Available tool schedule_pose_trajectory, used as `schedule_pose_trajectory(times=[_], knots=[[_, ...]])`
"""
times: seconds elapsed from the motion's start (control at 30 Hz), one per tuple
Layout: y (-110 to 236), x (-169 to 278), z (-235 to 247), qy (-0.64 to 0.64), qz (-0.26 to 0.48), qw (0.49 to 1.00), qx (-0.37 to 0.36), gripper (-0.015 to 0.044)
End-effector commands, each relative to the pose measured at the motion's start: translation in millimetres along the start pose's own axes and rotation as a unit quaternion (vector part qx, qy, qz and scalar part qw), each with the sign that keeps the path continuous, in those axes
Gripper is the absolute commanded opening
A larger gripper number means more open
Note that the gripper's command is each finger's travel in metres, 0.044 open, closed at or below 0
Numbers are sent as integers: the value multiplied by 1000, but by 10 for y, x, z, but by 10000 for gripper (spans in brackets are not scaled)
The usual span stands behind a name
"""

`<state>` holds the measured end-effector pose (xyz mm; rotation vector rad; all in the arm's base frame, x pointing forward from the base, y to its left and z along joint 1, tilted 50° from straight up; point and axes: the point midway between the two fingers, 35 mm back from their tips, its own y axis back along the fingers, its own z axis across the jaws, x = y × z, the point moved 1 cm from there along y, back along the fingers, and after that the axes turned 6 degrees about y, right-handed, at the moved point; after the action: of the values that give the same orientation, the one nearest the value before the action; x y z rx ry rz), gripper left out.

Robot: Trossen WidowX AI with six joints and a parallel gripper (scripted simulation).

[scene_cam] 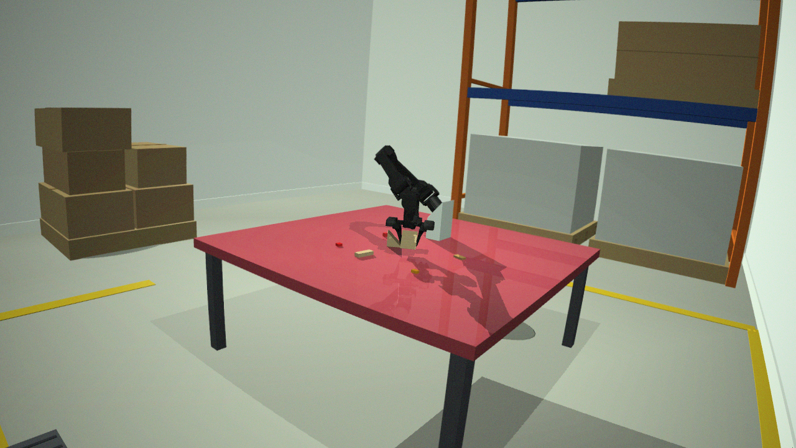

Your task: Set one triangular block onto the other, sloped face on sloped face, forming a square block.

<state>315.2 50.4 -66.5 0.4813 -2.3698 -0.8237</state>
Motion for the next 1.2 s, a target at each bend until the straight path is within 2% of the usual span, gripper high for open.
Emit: schedule_pose_trajectory(times=[0.0, 0.57, 0.87, 1.17], knots=[[-3, 3, 6, 59, 0, 998, 0, 0], [-3, 5, 10, 286, -1, 958, 0, 0], [-4, 6, 11, 395, -1, 919, 0, 0], [-4, 8, 12, 512, -1, 859, 0, 0]])
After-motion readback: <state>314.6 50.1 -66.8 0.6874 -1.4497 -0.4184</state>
